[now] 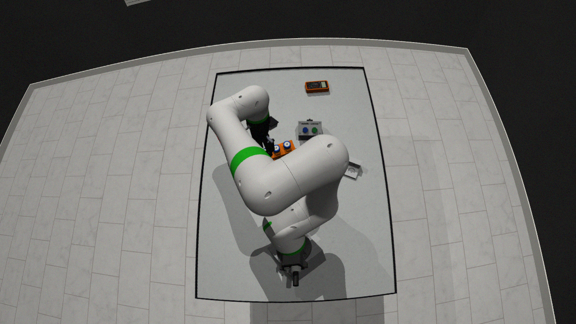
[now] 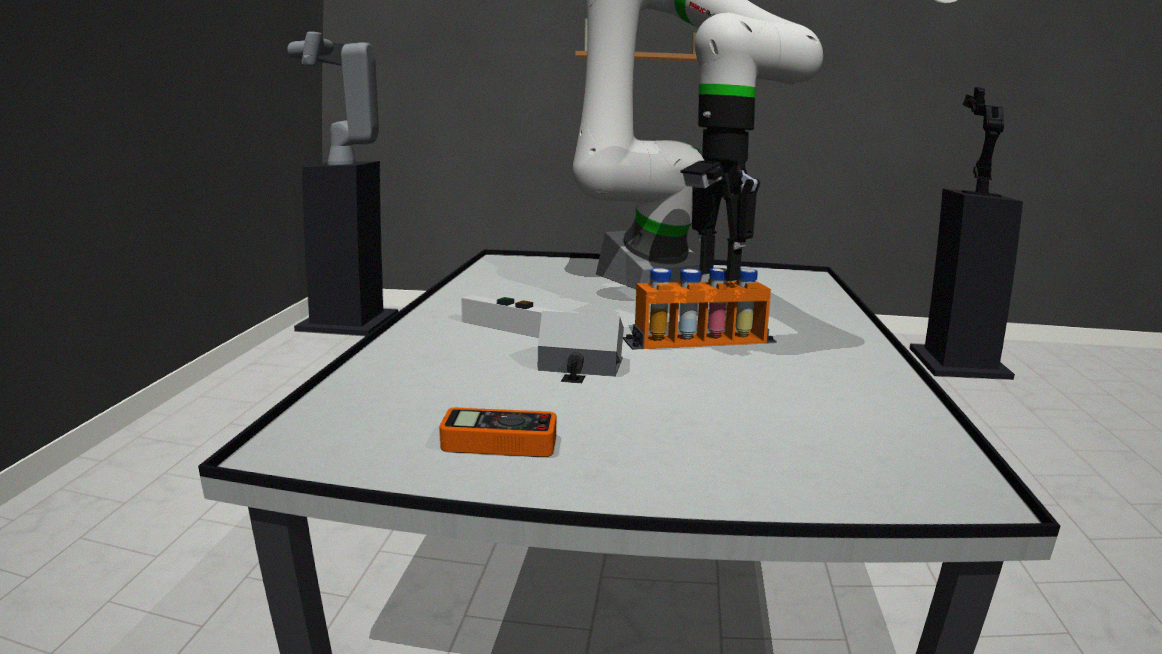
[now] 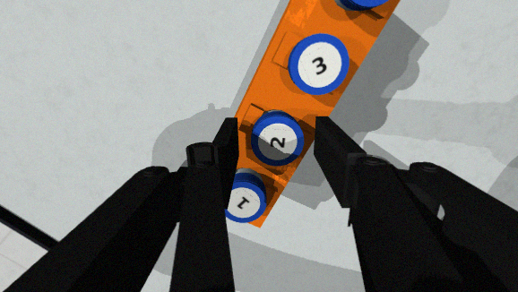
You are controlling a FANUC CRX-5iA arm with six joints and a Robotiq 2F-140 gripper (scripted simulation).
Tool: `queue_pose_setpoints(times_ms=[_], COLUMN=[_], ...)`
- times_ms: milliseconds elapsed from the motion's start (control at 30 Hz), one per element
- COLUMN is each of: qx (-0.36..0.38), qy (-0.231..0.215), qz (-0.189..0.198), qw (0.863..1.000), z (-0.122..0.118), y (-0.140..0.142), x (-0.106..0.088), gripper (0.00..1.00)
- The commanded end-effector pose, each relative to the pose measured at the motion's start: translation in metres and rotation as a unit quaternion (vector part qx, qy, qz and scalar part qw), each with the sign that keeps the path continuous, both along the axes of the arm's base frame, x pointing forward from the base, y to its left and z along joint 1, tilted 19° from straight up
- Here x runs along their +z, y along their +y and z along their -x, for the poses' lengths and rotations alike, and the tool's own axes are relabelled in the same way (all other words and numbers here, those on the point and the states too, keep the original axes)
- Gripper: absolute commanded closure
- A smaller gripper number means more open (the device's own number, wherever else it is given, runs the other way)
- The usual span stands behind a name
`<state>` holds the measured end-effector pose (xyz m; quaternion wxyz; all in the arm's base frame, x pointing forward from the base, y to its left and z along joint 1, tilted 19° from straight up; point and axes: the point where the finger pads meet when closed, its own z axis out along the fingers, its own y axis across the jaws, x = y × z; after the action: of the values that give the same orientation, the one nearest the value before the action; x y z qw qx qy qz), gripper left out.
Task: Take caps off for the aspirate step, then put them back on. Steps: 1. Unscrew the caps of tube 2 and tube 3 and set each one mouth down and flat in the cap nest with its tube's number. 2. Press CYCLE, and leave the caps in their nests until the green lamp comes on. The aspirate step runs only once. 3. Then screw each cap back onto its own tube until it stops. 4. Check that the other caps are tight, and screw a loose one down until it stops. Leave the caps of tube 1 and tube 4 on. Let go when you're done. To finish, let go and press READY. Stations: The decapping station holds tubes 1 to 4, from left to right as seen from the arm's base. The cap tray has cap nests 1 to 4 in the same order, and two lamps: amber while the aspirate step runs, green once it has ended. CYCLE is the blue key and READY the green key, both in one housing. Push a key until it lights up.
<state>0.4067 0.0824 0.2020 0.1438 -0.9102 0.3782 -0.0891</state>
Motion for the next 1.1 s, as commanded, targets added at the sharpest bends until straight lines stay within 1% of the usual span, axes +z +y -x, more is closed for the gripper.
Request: queue_pose_setpoints(times_ms=[0, 33, 133, 233, 333, 433, 500, 533, 567, 767, 800, 1067], qx=[-0.099, -0.138, -0.207, -0.277, -0.343, -0.406, -0.406, -0.451, -0.455, -0.455, -0.455, -0.455], qy=[0.019, 0.027, 0.041, 0.056, 0.070, 0.083, 0.083, 0.091, 0.092, 0.092, 0.092, 0.092], qz=[-0.028, -0.039, -0.059, -0.080, -0.099, -0.118, -0.118, -0.130, -0.131, -0.131, -0.131, -0.131], qw=[0.995, 0.989, 0.976, 0.956, 0.931, 0.902, 0.902, 0.879, 0.876, 0.876, 0.876, 0.876], z=[-0.0004, -0.0005, -0.0004, -0.0004, -0.0004, -0.0004, -0.0004, -0.0004, -0.0004, -0.0006, -0.0005, -0.0005], y=[-0.0002, -0.0002, -0.0001, -0.0001, -0.0001, -0.0001, -0.0001, -0.0001, -0.0002, 0.0001, 0.0001, 0.0001], x=[0.0011, 0.0011, 0.0011, 0.0011, 0.0011, 0.0011, 0.0011, 0.0011, 0.0011, 0.0014, 0.0014, 0.0014], gripper=[0.59, 0.59, 0.59, 0.59, 0.59, 0.59, 0.59, 0.59, 0.59, 0.59, 0.70, 0.70])
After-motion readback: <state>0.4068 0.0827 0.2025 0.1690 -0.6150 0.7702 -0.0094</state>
